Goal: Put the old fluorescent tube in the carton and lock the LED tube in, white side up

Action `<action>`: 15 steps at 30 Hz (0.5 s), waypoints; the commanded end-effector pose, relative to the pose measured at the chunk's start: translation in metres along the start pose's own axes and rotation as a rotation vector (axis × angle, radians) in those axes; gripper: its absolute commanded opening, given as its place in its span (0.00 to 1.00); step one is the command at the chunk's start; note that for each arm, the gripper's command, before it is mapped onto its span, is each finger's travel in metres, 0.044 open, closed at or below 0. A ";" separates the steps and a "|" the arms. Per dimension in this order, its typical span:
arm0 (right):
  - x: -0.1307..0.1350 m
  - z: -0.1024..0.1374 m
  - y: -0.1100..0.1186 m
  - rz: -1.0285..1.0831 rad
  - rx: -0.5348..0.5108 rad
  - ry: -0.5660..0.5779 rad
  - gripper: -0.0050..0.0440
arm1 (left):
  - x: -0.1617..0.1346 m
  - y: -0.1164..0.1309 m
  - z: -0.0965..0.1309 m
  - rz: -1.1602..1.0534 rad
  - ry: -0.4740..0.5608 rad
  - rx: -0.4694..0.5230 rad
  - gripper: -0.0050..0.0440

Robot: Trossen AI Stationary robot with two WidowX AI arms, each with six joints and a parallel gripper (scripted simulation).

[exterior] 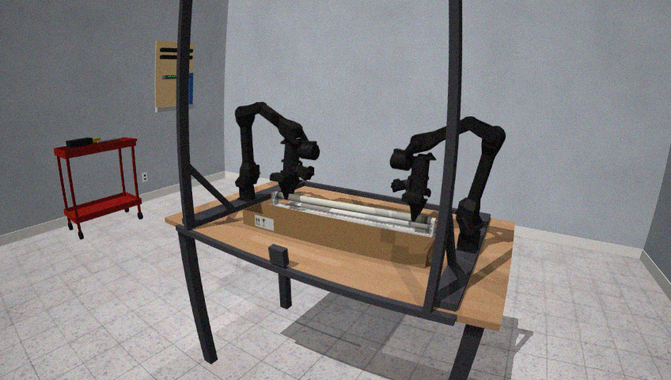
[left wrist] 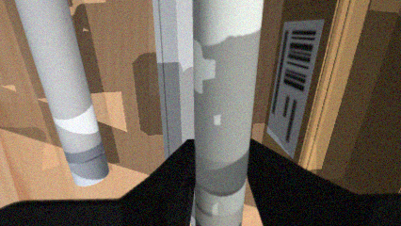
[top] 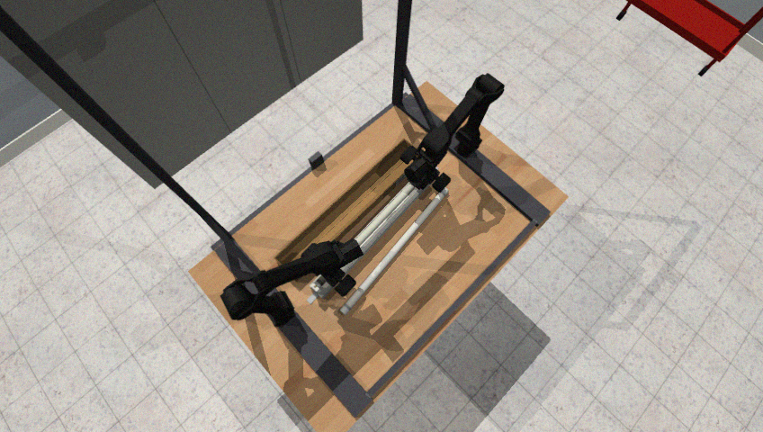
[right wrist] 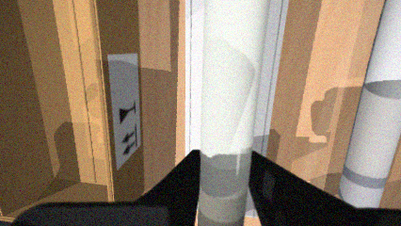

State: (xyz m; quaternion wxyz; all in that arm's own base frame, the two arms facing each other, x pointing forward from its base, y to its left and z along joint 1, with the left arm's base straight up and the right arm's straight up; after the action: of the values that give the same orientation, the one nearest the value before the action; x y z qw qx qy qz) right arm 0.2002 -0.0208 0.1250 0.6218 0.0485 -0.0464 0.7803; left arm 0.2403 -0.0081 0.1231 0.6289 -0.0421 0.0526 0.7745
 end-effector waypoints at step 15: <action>0.035 0.029 -0.006 0.001 -0.021 0.001 0.28 | -0.032 0.004 0.034 -0.004 0.011 -0.031 0.28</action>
State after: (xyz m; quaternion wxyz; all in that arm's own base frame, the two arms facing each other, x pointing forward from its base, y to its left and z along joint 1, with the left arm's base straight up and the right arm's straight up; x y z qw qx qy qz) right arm 0.1985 -0.0004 0.1502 0.6241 0.0499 -0.0452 0.7785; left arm 0.2415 -0.0258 0.1497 0.6290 -0.0430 0.0509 0.7746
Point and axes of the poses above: on each arm, the point midway between the two fingers, 35 mm back from their tips, its own z axis back along the fingers, its own x axis across the jaws, y = z × x, the point moved 4 cm from there along z, back along the fingers, and after that the axes turned 7 degrees about z, right-handed, at the moved point
